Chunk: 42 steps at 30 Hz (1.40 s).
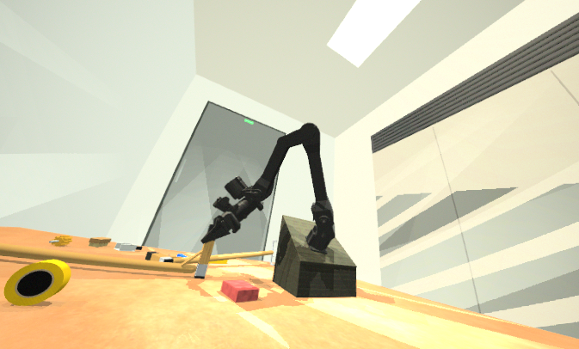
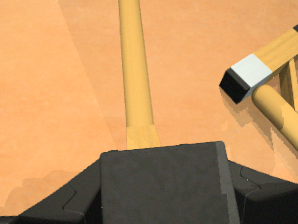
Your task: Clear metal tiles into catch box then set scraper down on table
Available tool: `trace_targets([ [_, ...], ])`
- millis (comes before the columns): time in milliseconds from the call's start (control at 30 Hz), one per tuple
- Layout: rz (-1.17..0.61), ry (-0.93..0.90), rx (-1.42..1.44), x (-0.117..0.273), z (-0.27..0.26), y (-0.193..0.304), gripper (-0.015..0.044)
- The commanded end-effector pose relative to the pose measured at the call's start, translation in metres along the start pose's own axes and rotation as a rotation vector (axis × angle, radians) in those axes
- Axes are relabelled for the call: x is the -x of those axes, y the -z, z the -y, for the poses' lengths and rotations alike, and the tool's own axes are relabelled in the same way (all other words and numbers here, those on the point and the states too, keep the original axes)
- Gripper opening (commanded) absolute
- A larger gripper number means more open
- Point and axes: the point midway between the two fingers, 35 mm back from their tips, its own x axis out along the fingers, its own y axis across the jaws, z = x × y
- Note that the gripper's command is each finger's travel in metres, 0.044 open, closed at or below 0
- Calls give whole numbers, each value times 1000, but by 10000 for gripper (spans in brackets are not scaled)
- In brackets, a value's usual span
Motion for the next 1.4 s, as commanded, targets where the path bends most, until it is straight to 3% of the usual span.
trace_targets([
  [0,5,25,-26,2,8,-1,0],
  [1367,-3,53,-66,35,-11,42,0],
])
